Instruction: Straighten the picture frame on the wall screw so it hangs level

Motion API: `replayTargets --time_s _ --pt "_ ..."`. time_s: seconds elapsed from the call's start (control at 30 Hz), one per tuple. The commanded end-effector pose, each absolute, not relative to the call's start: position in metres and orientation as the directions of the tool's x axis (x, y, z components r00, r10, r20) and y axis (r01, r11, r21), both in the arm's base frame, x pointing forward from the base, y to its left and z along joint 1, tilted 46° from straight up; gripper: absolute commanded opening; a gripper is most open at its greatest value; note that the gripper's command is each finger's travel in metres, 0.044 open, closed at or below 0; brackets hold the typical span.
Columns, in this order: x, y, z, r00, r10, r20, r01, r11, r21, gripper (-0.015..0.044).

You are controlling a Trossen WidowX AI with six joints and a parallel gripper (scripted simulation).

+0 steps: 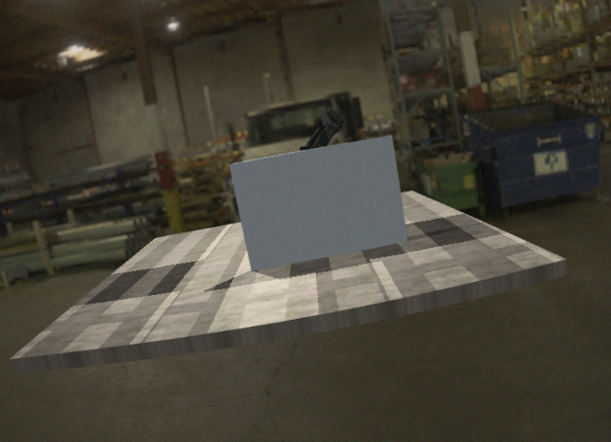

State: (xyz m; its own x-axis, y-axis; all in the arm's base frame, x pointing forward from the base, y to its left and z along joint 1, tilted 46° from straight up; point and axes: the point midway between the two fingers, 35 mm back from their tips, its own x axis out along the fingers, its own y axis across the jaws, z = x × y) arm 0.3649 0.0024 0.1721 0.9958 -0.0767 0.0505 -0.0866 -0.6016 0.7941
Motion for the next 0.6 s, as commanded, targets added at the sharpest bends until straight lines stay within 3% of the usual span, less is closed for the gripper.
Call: replayTargets --time_s 0.0,0.57 --pt "0.3648 0.0022 0.1723 0.996 -0.078 0.052 -0.089 -0.604 0.792 0.0000" --pt "0.3650 0.0032 0.1705 0.996 -0.076 0.052 -0.090 -0.685 0.723 0.0000"
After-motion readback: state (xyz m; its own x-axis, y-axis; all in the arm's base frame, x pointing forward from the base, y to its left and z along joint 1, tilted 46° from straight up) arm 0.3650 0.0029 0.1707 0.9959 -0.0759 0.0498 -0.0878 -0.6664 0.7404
